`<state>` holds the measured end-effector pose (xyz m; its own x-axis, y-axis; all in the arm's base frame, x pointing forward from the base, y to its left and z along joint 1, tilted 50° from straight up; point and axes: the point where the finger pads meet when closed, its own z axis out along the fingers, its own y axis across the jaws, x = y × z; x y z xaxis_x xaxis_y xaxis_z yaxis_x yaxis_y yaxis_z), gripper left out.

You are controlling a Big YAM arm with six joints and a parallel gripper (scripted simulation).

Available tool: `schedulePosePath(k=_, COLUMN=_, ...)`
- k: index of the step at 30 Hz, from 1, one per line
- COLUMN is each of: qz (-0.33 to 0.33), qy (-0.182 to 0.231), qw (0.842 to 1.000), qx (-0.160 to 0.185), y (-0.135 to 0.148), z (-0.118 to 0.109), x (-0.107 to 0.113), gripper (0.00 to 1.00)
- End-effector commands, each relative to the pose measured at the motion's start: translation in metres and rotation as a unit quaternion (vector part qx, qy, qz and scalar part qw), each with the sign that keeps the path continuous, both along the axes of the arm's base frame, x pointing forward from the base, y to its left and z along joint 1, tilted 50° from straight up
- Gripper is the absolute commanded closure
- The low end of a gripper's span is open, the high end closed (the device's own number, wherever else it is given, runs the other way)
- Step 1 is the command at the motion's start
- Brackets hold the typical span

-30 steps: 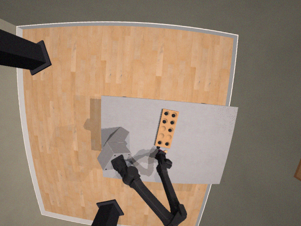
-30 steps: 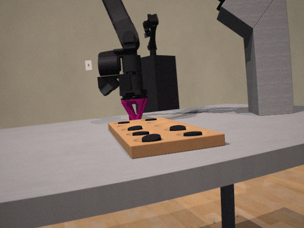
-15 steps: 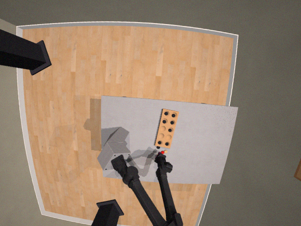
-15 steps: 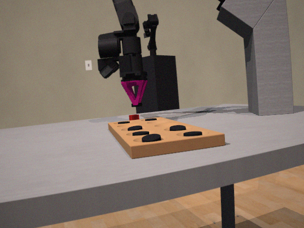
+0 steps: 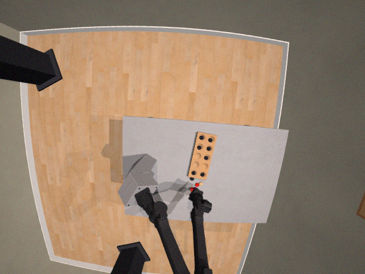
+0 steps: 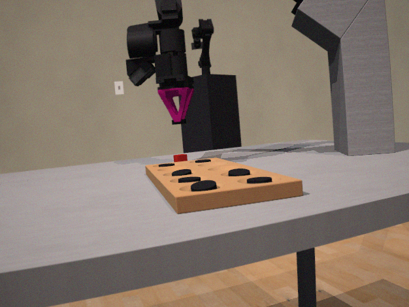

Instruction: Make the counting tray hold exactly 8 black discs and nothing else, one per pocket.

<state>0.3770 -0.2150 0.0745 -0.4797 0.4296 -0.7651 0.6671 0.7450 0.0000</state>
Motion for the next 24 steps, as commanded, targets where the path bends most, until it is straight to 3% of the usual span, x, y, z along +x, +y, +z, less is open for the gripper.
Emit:
schedulePosePath(k=1, qz=0.007, qy=0.002, qw=1.000, qx=0.013, y=0.016, z=-0.005, x=0.012, gripper=1.00)
schedulePosePath(k=4, qz=0.006, qy=0.005, qw=1.000, qx=0.016, y=0.053, z=-0.007, x=0.044, gripper=1.00)
schedulePosePath(k=5, qz=0.006, qy=0.005, qw=1.000, qx=0.016, y=0.053, z=-0.007, x=0.044, gripper=1.00)
schedulePosePath(k=7, qz=0.007, qy=0.005, qw=1.000, qx=0.015, y=0.089, z=-0.008, x=0.067, gripper=1.00)
schedulePosePath(k=8, qz=0.007, qy=0.005, qw=1.000, qx=0.015, y=0.089, z=-0.008, x=0.067, gripper=1.00)
schedulePosePath(k=11, qz=0.010, qy=0.000, qw=1.000, qx=0.009, y=0.137, z=-0.008, x=0.091, gripper=1.00)
schedulePosePath(k=13, qz=0.011, qy=-0.003, qw=1.000, qx=0.006, y=0.154, z=-0.007, x=0.097, gripper=1.00)
schedulePosePath(k=19, qz=-0.004, qy=0.000, qw=1.000, qx=0.005, y=0.141, z=-0.011, x=0.091, gripper=1.00)
schedulePosePath(k=21, qz=-0.002, qy=-0.015, qw=1.000, qx=0.009, y=0.139, z=-0.010, x=0.106, gripper=1.00)
schedulePosePath(k=24, qz=0.004, qy=-0.007, qw=1.000, qx=0.003, y=0.126, z=-0.027, x=0.118, gripper=1.00)
